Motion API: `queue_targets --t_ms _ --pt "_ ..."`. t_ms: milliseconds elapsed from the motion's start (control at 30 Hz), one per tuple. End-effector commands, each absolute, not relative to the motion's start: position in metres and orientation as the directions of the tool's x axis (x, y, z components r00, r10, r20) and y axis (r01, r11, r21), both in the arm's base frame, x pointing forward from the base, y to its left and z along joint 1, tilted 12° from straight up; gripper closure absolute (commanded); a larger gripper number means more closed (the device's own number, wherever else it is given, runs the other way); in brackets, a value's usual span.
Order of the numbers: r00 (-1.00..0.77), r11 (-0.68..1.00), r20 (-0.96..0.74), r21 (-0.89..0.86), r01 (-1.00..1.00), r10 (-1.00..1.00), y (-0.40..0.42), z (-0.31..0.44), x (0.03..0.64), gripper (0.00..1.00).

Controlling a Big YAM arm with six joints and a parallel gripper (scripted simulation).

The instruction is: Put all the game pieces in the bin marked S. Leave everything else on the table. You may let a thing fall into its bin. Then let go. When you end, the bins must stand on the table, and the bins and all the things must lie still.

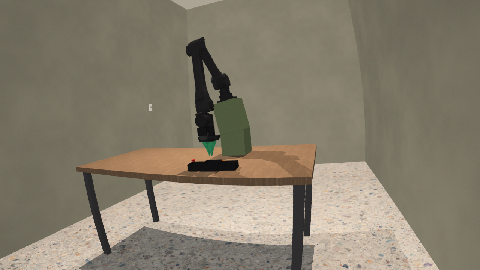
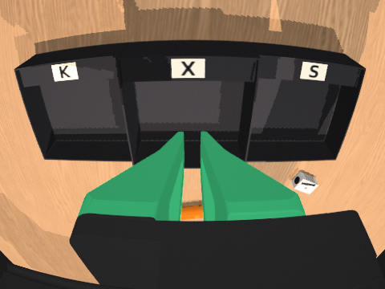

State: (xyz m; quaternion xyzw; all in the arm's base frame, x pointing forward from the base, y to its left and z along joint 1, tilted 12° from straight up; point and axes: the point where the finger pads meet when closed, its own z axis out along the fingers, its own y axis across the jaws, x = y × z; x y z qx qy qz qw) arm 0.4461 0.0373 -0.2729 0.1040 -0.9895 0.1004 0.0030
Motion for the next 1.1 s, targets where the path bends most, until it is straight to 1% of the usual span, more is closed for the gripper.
queue_targets --t_ms 0,100,367,1067 --pt "-0.978 0.959 -0.015 -0.199 -0.203 -0.210 0.049 -0.255 0.462 0.91" --pt "-0.978 0.959 0.011 -0.199 -0.204 -0.206 0.045 -0.267 0.449 0.91" --pt "-0.978 0.957 0.018 -0.198 -0.210 -0.210 0.046 -0.276 0.442 0.91" --pt "-0.977 0.957 0.017 -0.198 -0.210 -0.211 0.047 -0.278 0.439 0.91"
